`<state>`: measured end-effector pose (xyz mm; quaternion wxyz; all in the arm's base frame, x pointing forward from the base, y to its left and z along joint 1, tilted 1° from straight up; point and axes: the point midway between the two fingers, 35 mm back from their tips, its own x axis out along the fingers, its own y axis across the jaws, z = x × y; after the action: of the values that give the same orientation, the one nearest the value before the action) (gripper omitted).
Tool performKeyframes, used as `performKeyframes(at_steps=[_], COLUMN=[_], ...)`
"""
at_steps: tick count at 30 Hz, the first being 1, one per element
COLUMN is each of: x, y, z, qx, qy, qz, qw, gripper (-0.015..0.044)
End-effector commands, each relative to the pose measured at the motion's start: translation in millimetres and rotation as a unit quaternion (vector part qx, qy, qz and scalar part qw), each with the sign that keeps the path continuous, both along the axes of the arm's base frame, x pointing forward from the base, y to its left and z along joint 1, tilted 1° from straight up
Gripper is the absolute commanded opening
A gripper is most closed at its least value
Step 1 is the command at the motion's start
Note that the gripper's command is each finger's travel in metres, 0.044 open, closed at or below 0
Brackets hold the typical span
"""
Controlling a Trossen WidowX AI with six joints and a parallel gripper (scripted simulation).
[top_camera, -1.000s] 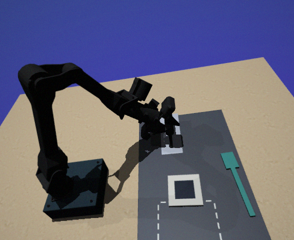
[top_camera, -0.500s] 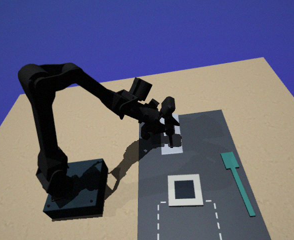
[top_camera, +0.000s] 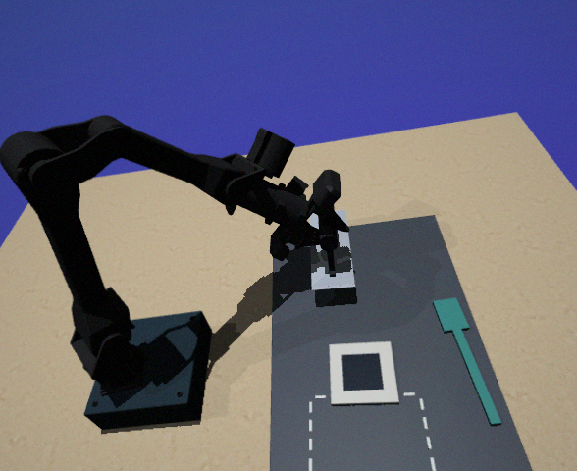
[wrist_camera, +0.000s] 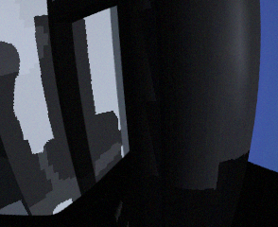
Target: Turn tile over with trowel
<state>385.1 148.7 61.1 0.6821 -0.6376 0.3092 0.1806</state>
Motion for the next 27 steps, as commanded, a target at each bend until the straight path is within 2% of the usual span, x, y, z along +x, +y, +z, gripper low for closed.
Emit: performKeyframes(at_steps=[1, 17, 27], x=[3.0, 3.2, 11.6], y=[1.3, 0.6, -39.7], z=[15.9, 15.8, 9.0], qx=[0.005, 0.006, 0.028], qy=[-0.01, -0.01, -0.011], qz=[-0.001, -0.001, -0.009], qw=[1.0, 1.0, 1.0], gripper=[0.0, 0.0, 0.0])
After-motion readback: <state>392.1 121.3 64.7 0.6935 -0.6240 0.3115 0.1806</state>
